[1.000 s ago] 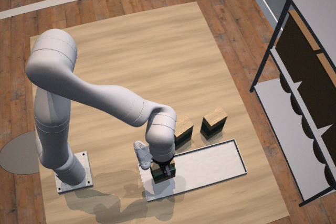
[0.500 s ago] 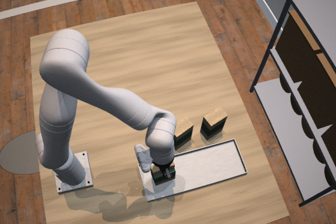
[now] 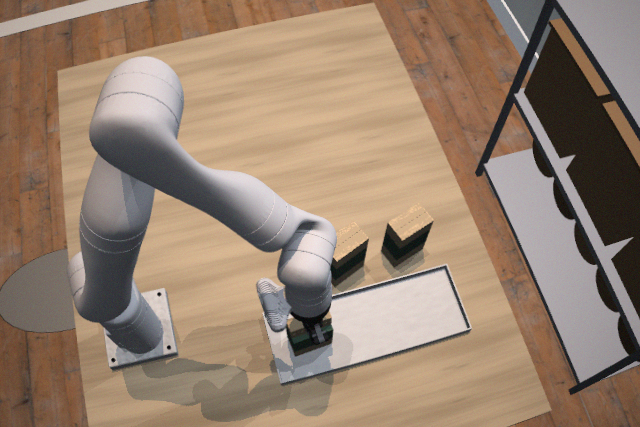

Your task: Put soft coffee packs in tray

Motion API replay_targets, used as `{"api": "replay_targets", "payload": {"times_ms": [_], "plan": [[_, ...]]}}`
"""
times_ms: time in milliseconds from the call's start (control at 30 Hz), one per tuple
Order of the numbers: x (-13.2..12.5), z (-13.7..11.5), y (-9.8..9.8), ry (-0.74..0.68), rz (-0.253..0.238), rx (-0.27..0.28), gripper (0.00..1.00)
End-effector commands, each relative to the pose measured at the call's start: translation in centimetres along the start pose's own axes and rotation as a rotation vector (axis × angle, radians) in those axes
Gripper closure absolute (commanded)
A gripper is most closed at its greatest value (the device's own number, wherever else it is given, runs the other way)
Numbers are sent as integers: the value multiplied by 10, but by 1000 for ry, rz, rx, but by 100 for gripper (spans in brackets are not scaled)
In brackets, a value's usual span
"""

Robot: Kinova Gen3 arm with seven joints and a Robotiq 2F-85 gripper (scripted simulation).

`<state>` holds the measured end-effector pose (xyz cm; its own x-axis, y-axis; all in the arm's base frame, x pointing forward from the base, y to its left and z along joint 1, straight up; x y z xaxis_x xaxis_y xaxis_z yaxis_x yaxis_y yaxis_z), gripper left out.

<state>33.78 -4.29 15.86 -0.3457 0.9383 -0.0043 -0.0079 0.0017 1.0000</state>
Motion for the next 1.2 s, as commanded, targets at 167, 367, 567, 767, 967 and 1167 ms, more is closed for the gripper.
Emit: {"api": "replay_targets", "payload": {"times_ms": [167,367,567,767,967,1167], "plan": [[0,0,0,-1,0,0,76],[0,0,0,-1,0,0,76],[0,0,0,-1,0,0,76],[0,0,0,-1,0,0,76],[0,0,0,-1,0,0,76],[0,0,0,-1,0,0,18]]}}
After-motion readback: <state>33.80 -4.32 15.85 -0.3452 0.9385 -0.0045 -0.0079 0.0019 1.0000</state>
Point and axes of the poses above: the point where the finger pads meet when closed, its own y axis back along the fingers, its own x axis across the jaws, z = x × y, the point moved 5 cm from there along y, back along the fingers, and after that the axes turned 6 degrees about y, right-handed, at the moved point
